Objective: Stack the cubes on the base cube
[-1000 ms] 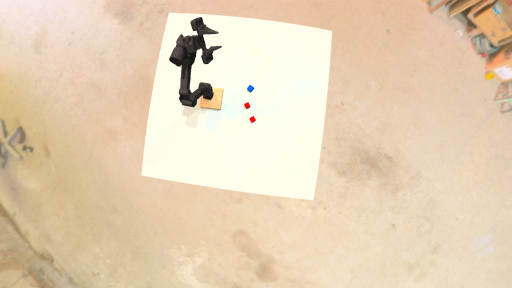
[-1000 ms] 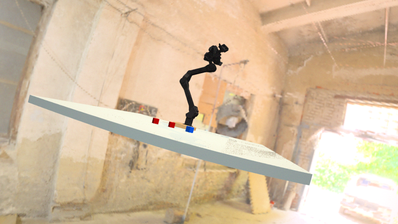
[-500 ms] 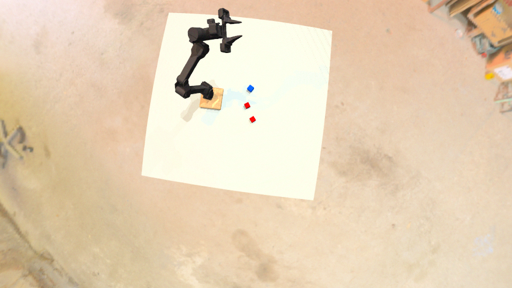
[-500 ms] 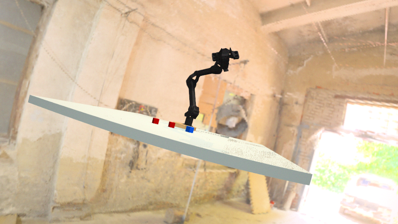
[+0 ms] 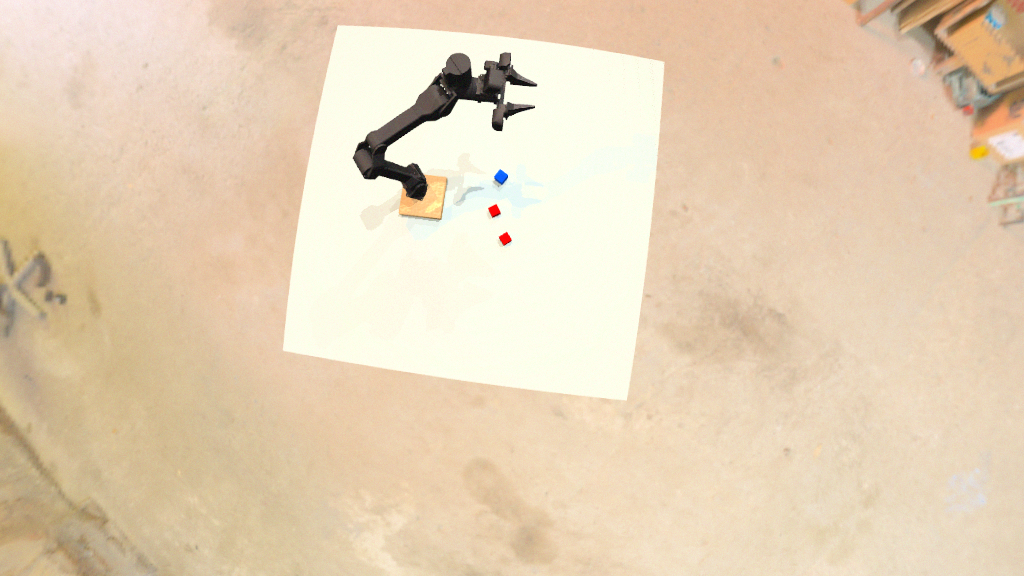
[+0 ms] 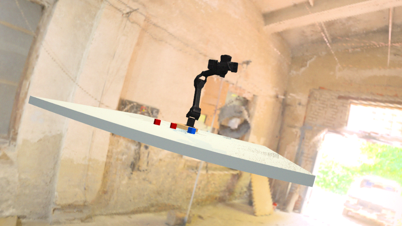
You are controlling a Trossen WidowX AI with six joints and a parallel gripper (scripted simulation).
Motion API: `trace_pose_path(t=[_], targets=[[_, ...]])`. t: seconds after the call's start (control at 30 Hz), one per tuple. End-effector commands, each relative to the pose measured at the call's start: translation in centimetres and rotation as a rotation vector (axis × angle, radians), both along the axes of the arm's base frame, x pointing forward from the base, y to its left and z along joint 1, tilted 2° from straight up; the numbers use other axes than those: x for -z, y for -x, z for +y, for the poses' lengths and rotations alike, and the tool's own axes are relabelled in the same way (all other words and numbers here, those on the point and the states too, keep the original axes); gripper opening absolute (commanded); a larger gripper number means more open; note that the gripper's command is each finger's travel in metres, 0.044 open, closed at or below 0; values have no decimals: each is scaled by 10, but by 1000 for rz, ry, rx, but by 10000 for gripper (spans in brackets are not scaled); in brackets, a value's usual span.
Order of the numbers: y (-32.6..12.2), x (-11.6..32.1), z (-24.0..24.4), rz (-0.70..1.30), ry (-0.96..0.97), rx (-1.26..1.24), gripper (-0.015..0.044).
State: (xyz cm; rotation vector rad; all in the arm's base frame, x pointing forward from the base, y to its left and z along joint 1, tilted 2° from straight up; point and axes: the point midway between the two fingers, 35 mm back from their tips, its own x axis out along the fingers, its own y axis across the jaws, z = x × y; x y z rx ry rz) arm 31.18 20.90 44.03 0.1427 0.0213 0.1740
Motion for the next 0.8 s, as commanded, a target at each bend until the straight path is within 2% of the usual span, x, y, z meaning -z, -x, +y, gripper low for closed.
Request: trace_pose_path(t=[0.0,0.2,0.4,0.77], targets=[[-23,38,-10,125,40,20,265],[-51,105,-42,374,68,80,265],[-61,170,-86,653,35,172,265],[-27,267,-169,1192,-183,422,265]])
